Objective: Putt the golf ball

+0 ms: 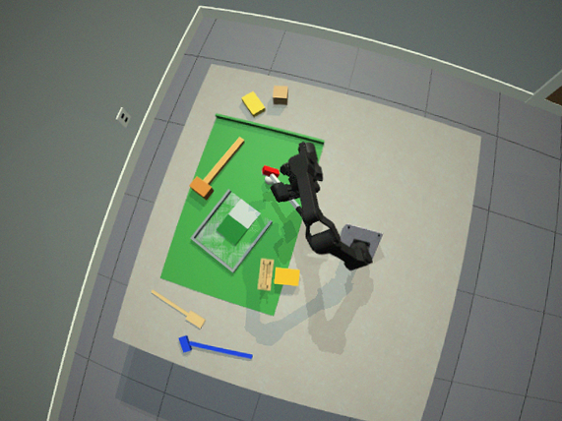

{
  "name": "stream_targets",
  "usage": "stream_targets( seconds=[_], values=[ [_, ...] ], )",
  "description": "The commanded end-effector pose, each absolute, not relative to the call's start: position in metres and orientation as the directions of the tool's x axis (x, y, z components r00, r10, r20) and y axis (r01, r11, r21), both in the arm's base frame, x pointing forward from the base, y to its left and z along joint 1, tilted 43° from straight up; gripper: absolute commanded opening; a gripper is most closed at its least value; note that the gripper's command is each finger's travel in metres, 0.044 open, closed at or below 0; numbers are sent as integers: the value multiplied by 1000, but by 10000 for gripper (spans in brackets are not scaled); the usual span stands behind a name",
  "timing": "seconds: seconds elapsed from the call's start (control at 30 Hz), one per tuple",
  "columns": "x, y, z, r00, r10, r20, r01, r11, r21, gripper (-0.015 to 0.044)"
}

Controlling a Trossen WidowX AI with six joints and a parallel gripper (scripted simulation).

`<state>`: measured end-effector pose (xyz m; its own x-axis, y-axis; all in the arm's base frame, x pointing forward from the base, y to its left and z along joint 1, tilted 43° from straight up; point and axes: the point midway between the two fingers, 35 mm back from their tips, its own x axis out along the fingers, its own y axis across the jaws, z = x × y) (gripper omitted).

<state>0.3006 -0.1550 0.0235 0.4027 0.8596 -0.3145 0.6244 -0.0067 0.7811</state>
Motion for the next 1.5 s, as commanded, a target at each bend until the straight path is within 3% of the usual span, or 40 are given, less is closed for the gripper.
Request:
stream_targets(
  seconds=[0.0,0.33,1.47],
  values=[
    [300,-157,15,408,862,-302,637,-32,770,0],
    [291,-154,-26,391,883,-259,685,-91,723,0],
    [283,-151,-61,391,884,-257,689,-96,718,0]
  ],
)
